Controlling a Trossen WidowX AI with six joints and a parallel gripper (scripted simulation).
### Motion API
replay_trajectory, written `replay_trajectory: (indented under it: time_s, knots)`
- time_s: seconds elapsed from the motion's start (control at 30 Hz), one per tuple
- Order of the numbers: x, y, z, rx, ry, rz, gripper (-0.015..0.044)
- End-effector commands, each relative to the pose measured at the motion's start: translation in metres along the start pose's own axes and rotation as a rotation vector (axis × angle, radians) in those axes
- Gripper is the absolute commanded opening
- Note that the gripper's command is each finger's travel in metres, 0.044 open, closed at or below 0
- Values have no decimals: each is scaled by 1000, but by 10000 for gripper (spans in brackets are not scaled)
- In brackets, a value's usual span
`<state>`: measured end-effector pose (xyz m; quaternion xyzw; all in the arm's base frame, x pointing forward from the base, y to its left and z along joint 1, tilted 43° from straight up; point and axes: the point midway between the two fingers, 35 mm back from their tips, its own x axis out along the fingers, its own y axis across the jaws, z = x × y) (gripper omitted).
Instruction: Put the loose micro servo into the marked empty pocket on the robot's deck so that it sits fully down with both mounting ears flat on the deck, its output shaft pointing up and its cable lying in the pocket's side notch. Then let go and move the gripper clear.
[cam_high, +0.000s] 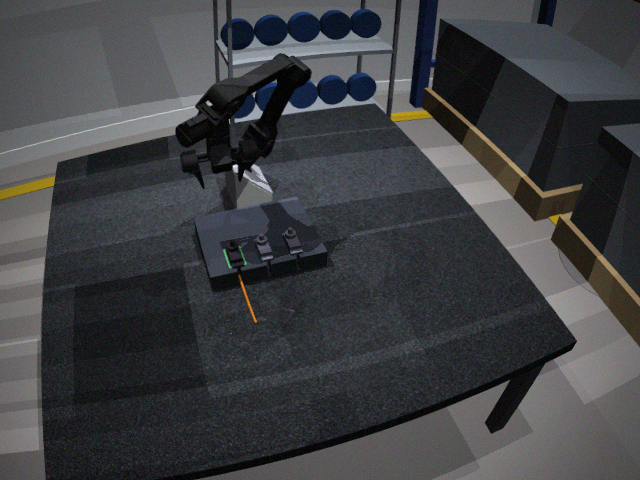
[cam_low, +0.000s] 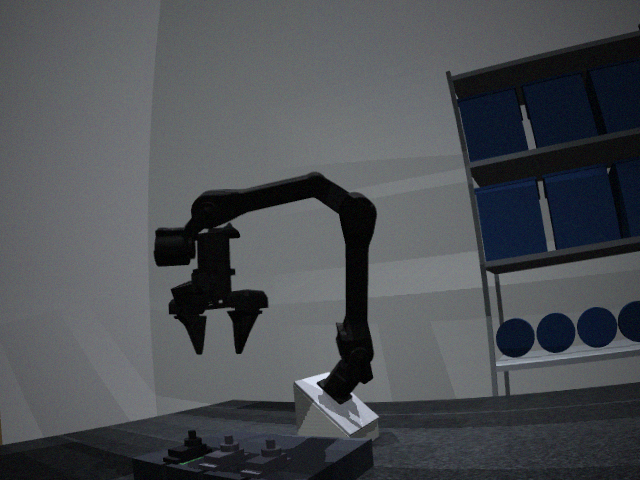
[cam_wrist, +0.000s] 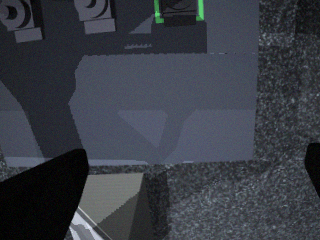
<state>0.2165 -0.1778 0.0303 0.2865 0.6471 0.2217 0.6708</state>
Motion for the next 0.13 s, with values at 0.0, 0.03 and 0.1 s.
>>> replay_trajectory:
  time_s: [0.0, 0.03, 0.1]
  knots:
    - [0, 0, -1, -5, 3, -2, 440]
    - [0, 0, -1, -5, 3, -2, 440]
    - [0, 0, -1, -5, 3, -2, 440]
